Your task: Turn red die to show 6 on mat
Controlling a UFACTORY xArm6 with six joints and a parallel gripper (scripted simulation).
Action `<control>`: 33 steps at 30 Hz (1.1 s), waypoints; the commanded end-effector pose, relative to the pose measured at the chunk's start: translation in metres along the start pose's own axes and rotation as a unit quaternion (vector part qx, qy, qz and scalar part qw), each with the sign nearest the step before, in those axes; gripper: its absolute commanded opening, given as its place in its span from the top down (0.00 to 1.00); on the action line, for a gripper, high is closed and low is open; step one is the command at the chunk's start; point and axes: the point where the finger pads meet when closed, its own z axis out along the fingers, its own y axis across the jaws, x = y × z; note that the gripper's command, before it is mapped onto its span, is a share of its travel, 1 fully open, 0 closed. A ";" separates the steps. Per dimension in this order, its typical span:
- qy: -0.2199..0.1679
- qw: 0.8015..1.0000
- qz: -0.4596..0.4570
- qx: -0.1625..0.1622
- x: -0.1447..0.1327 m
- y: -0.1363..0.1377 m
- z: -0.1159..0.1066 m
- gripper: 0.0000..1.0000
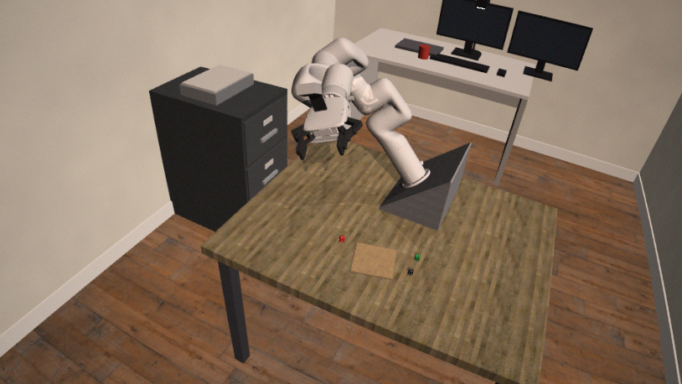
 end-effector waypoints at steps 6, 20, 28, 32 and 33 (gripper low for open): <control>-0.153 0.986 0.012 -0.064 -0.115 0.041 0.000 0.00; -0.346 0.928 0.013 -0.135 -0.272 0.082 -0.044 0.00; -0.456 0.874 0.006 -0.168 -0.357 0.098 -0.095 0.00; -0.484 0.857 0.004 -0.175 -0.378 0.102 -0.111 0.00; -0.509 0.842 0.002 -0.181 -0.396 0.105 -0.126 0.00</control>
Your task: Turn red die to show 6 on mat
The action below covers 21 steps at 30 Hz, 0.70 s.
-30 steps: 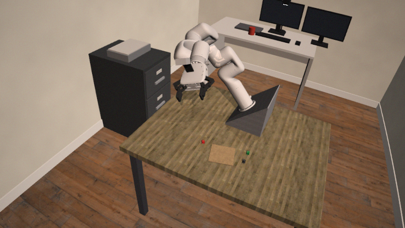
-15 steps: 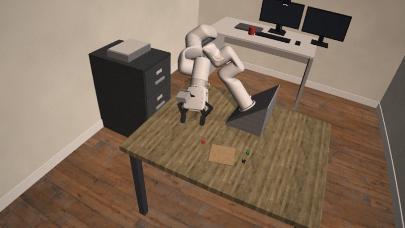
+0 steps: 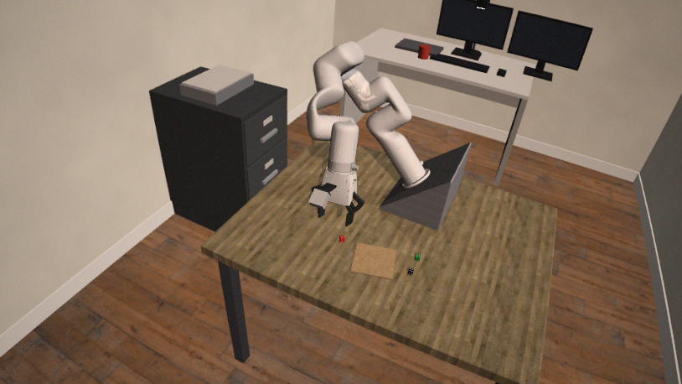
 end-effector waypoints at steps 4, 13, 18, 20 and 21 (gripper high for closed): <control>-0.089 0.996 -0.010 -0.029 -0.073 0.016 0.022 0.00; -0.133 0.990 -0.016 -0.043 -0.109 0.023 0.030 0.00; -0.133 0.990 -0.016 -0.043 -0.109 0.023 0.030 0.00; -0.133 0.990 -0.016 -0.043 -0.109 0.023 0.030 0.00; -0.133 0.990 -0.016 -0.043 -0.109 0.023 0.030 0.00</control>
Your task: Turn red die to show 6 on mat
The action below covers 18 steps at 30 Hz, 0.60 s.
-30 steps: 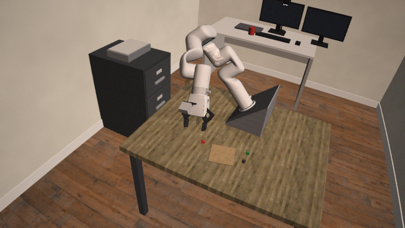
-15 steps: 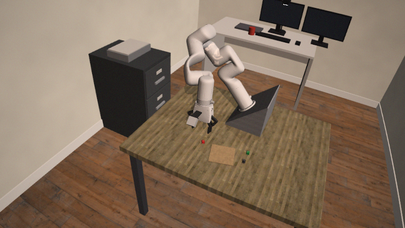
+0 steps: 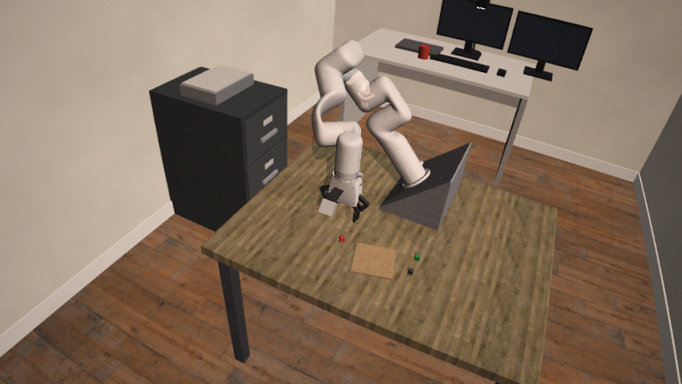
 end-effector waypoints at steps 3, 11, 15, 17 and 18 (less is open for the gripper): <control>0.001 1.000 0.000 0.000 0.001 0.000 0.000 0.00; 0.001 1.000 0.000 0.000 0.000 0.000 0.022 0.00; 0.001 1.000 0.000 0.000 0.000 0.000 0.056 0.00; 0.001 1.000 0.000 0.000 0.000 0.000 0.075 0.00; 0.001 1.000 0.000 0.000 0.000 0.000 0.083 0.00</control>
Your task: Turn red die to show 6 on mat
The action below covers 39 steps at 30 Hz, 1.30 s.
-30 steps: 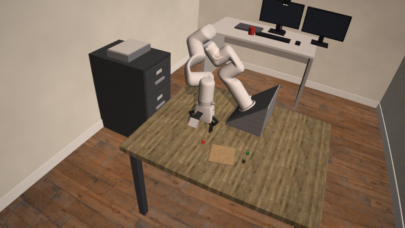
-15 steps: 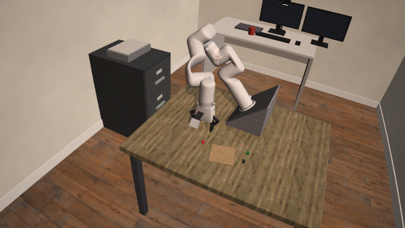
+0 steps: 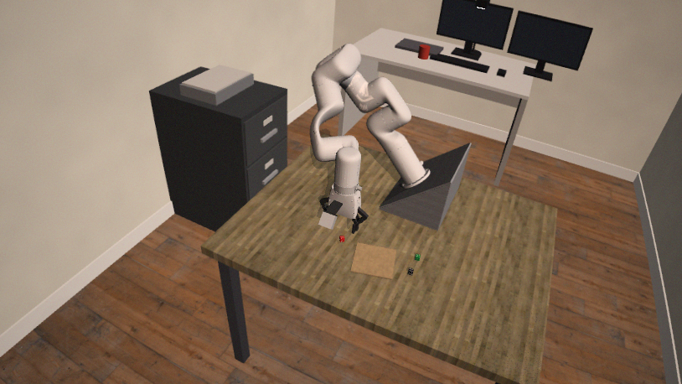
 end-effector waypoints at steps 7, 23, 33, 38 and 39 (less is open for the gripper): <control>0.004 1.000 0.001 -0.001 0.004 0.001 0.056 0.00; 0.004 1.000 0.001 -0.001 0.004 0.001 0.060 0.00; 0.004 1.000 0.001 -0.001 0.004 0.001 0.060 0.00; 0.004 1.000 0.001 -0.001 0.004 0.001 0.060 0.00; 0.004 1.000 0.001 -0.001 0.004 0.001 0.060 0.00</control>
